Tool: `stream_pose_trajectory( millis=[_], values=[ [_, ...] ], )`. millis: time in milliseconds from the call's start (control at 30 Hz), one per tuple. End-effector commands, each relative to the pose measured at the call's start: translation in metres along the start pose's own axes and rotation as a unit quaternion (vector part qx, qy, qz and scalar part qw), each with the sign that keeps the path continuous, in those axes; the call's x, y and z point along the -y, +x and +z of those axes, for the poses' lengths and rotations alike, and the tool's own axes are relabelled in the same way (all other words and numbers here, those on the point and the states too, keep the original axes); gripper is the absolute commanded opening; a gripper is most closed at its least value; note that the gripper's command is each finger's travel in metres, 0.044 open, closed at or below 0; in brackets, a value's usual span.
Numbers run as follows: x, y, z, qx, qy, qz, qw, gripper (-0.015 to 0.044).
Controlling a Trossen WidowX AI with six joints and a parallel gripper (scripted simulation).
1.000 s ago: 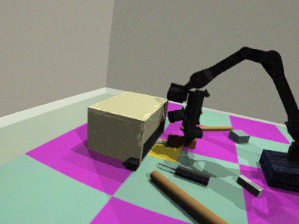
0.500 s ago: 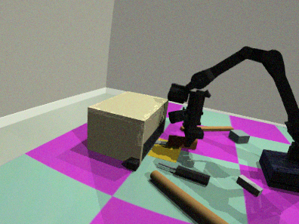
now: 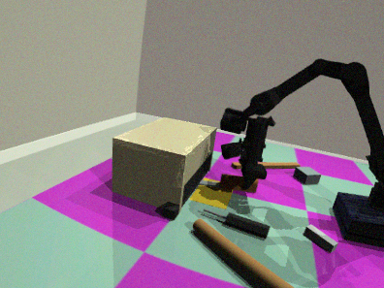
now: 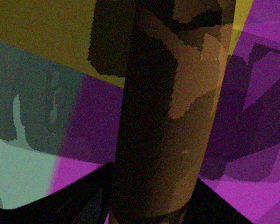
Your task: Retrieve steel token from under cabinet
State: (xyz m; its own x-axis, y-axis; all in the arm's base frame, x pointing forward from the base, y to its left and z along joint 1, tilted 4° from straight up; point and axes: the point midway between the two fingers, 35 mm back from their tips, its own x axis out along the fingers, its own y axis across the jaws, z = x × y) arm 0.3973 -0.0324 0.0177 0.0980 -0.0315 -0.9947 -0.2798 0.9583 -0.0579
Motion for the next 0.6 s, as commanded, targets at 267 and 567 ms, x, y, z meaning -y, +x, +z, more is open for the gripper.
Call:
stream_pose_trajectory(
  millis=[267, 567],
  values=[
    [0.000, 0.001, -0.013, 0.000, -0.003, 0.002, 1.000, 0.0000],
    [0.001, 0.001, -0.022, -0.001, -0.003, 0.002, 1.000, 0.0000]
  ],
)
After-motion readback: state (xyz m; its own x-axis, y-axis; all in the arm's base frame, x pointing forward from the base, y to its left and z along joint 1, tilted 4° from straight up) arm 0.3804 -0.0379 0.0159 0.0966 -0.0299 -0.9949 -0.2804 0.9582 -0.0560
